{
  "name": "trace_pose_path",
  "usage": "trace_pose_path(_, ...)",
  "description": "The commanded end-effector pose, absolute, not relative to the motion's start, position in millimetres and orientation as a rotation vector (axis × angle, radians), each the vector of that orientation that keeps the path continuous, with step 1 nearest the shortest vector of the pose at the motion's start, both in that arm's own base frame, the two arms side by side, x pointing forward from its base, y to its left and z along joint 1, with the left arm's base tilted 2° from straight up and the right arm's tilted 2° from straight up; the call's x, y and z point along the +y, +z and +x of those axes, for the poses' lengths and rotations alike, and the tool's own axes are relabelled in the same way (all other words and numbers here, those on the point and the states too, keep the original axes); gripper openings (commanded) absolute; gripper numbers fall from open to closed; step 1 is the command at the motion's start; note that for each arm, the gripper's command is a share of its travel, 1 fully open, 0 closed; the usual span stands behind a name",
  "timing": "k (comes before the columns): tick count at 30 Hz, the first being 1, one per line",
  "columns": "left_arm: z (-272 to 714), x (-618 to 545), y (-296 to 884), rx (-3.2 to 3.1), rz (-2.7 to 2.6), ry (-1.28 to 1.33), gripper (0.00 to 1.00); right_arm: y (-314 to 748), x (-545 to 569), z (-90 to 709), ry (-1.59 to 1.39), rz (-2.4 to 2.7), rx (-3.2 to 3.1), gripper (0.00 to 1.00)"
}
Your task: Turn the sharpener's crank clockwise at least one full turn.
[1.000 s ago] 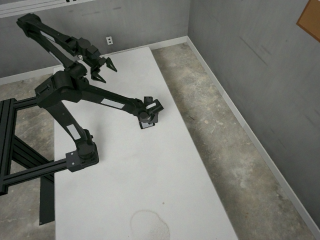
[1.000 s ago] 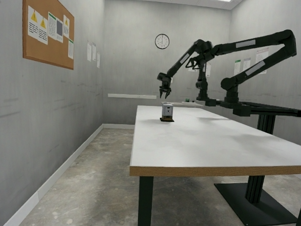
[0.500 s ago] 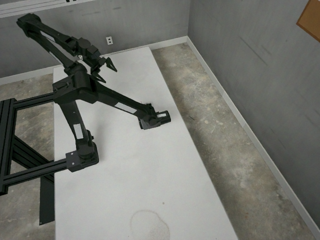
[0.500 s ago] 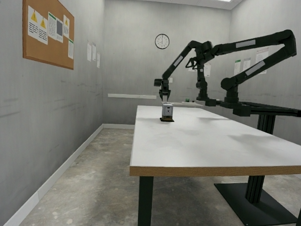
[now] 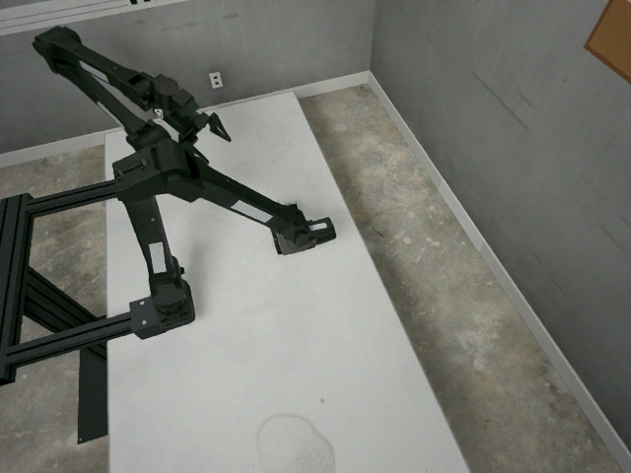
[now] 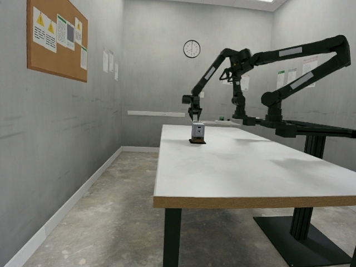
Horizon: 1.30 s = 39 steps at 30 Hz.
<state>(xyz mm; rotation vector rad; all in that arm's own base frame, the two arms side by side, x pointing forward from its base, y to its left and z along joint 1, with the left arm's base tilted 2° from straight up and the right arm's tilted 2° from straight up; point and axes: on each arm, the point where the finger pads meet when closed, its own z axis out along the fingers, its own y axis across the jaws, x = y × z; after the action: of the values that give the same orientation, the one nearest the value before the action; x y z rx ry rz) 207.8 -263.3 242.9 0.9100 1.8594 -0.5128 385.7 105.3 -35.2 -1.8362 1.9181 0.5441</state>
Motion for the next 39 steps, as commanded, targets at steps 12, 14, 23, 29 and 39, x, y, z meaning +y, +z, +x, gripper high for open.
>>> trace_pose_path(12, 213, -268, 265, 1.83, 0.878, -0.535, 1.0, -51, 112, 393, 0.539, -1.828, 1.919, 0.25)
trace_pose_path(14, 213, -268, 265, 1.83, 0.878, -0.535, 1.0, -51, 111, 392, 0.54, -1.833, 1.916, 0.22)
trace_pose_path(23, 213, -268, 265, 1.83, 0.878, -0.535, 1.0, -49, 107, 404, 0.533, -1.829, 1.916, 0.16)
trace_pose_path(29, 213, -268, 265, 1.83, 0.878, -0.535, 1.0, -57, 105, 428, 0.524, -1.83, 1.913, 0.16)
trace_pose_path(39, 213, -268, 265, 1.83, 0.878, -0.535, 1.0, -90, 105, 444, 0.519, -1.829, 1.905, 0.16)
